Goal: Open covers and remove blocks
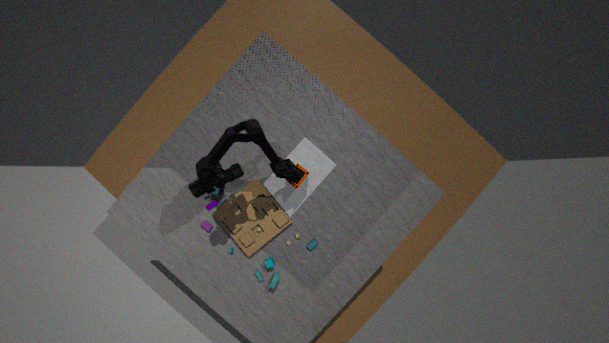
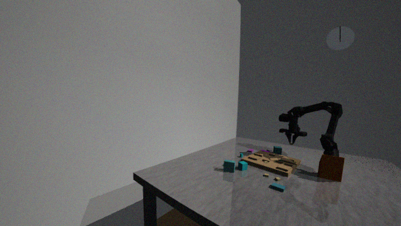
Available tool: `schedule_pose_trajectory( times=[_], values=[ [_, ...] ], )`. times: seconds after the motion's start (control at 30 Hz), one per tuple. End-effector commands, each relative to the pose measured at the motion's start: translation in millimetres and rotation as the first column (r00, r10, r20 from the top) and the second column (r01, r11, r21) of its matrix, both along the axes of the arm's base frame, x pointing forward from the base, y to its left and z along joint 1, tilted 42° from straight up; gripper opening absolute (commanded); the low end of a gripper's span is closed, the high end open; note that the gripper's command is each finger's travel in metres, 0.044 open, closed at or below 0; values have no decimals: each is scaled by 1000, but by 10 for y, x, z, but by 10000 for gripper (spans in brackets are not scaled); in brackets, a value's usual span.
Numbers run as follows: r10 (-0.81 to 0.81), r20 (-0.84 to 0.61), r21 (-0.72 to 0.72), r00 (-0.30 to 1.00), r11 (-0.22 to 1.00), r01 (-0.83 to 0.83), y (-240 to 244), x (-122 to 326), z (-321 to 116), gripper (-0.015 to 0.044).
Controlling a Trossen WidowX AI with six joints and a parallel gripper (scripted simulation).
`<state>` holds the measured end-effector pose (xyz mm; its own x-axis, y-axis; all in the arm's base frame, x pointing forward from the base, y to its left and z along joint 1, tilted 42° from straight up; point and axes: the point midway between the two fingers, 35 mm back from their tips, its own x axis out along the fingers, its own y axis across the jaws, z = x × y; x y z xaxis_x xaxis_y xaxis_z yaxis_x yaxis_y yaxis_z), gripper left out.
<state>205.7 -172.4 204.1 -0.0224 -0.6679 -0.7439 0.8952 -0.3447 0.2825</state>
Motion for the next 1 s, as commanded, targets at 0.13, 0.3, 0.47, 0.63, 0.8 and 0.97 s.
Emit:
schedule_pose_trajectory(
  times=[0.13,0.3,0.47,0.63,0.8,0.97],
  values=[
    [2,-2,6,1000,1000,-2,-76,12,-100,80],
    [1,-2,7,1000,1000,-1,-130,22,-161,80],
    [1,-2,8,1000,1000,-1,-185,28,-223,80],
    [1,-1,8,1000,1000,-1,-240,32,-284,80],
    [1,-1,8,1000,1000,-1,-296,33,-345,80],
    [1,-1,8,1000,1000,-1,-351,30,-405,80]
  ],
)
